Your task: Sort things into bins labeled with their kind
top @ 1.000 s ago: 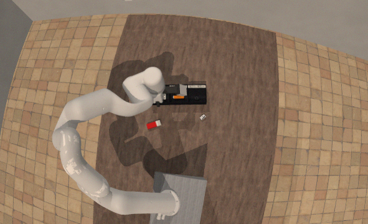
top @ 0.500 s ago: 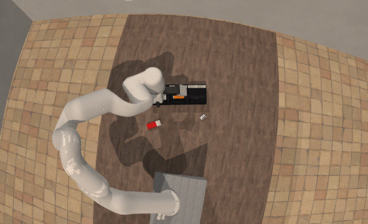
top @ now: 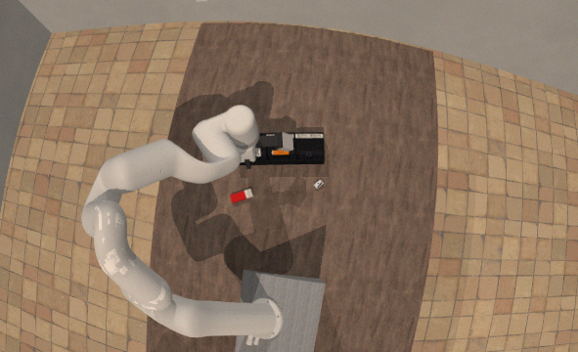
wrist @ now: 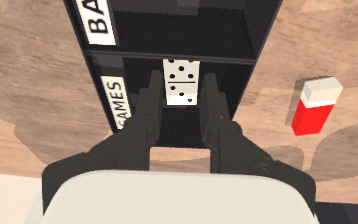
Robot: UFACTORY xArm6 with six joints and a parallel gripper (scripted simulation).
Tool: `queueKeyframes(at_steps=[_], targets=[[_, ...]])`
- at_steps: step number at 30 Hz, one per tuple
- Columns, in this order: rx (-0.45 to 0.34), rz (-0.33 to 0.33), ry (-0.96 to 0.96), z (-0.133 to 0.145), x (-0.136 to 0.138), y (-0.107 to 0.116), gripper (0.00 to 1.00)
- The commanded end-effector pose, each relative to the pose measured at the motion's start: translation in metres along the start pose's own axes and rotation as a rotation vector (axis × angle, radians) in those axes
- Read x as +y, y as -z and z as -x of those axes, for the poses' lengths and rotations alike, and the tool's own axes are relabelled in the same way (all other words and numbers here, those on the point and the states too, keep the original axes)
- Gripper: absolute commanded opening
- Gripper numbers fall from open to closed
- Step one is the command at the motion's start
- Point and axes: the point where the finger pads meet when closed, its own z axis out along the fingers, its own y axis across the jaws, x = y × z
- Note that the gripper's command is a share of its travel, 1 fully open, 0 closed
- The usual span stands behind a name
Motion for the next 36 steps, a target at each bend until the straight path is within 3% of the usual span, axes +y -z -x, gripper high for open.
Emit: queueKeyframes(at_steps=[1, 21, 26, 36], targets=[[0.001, -0.004, 0.001, 0.0, -0.001, 0.008, 0.31], [0.001, -0.004, 0.001, 0.0, -0.001, 0.029, 0.31], [0.001, -0.004, 0.001, 0.0, -0.001, 0.05, 0.31], [0.001, -0.004, 0.001, 0.0, -0.001, 0.05, 0.31]])
